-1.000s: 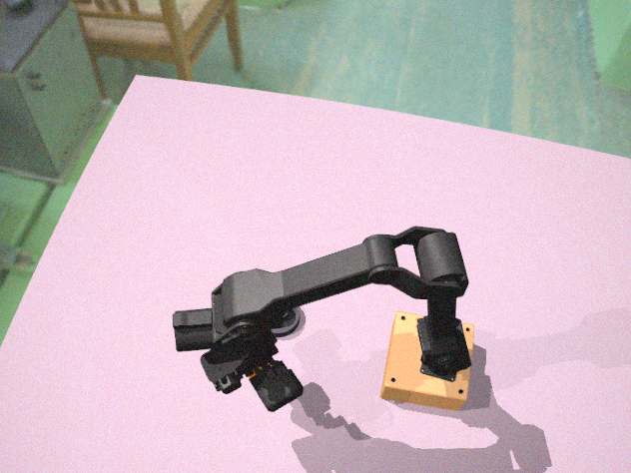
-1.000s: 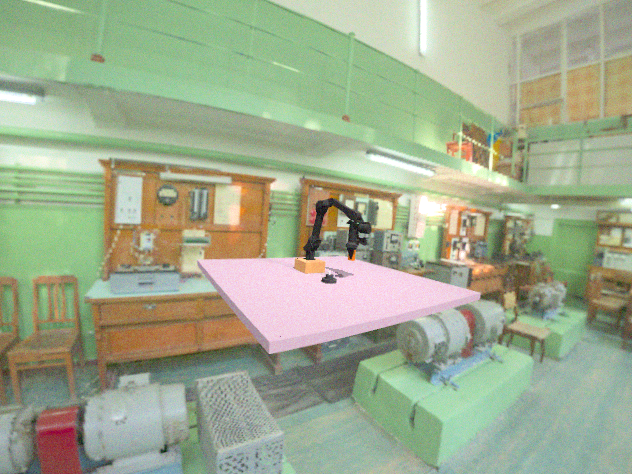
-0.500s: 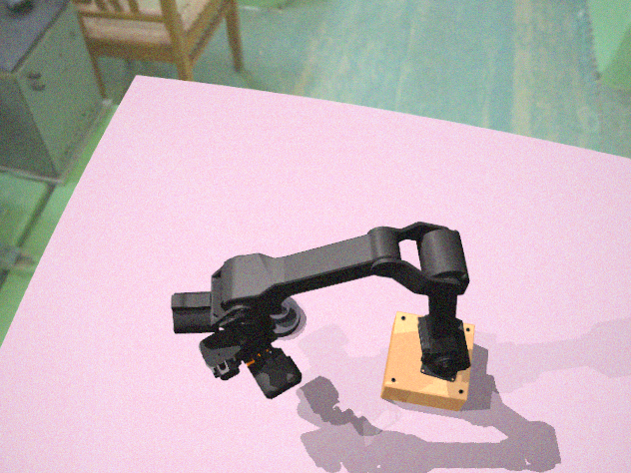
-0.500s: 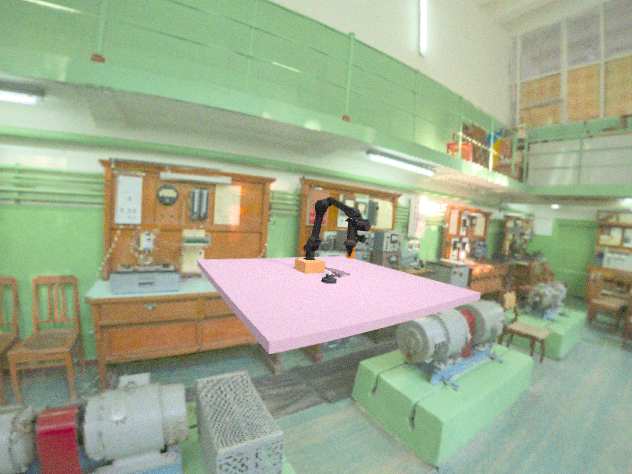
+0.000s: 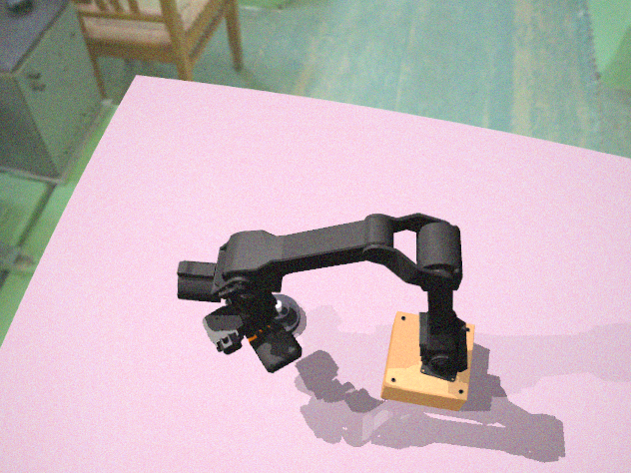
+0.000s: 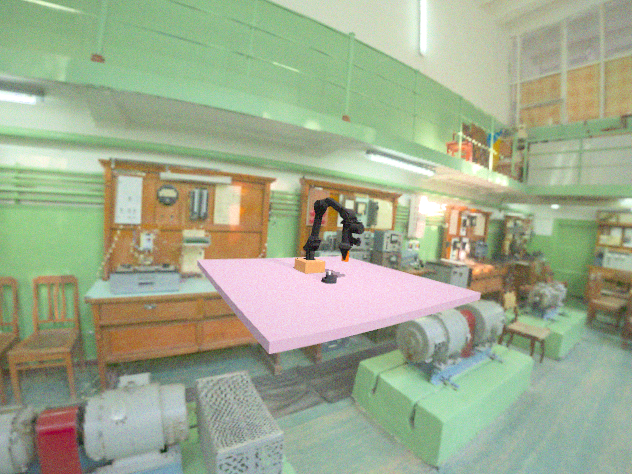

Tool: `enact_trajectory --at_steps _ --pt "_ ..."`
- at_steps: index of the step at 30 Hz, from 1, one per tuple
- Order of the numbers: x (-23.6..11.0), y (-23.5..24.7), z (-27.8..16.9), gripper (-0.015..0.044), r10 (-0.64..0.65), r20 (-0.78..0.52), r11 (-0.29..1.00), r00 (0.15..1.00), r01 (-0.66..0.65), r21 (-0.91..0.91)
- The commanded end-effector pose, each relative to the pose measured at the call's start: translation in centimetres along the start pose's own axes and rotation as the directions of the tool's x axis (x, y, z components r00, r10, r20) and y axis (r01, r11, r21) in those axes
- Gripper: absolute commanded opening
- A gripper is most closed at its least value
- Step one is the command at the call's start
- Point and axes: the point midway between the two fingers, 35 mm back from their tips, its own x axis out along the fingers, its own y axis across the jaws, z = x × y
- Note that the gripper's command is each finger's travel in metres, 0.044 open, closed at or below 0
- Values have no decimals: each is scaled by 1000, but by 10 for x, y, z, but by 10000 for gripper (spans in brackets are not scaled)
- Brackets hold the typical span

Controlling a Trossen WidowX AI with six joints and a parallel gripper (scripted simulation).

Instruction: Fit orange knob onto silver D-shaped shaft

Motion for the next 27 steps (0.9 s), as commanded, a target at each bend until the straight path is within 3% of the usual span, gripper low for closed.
enact_trajectory --at_steps 1,27 --pt "5 -12 -9 0 1 1 1000 1000 -1 -2" --pt "32 -66 -70 0 -5 -6 1000 1000 5 -3"
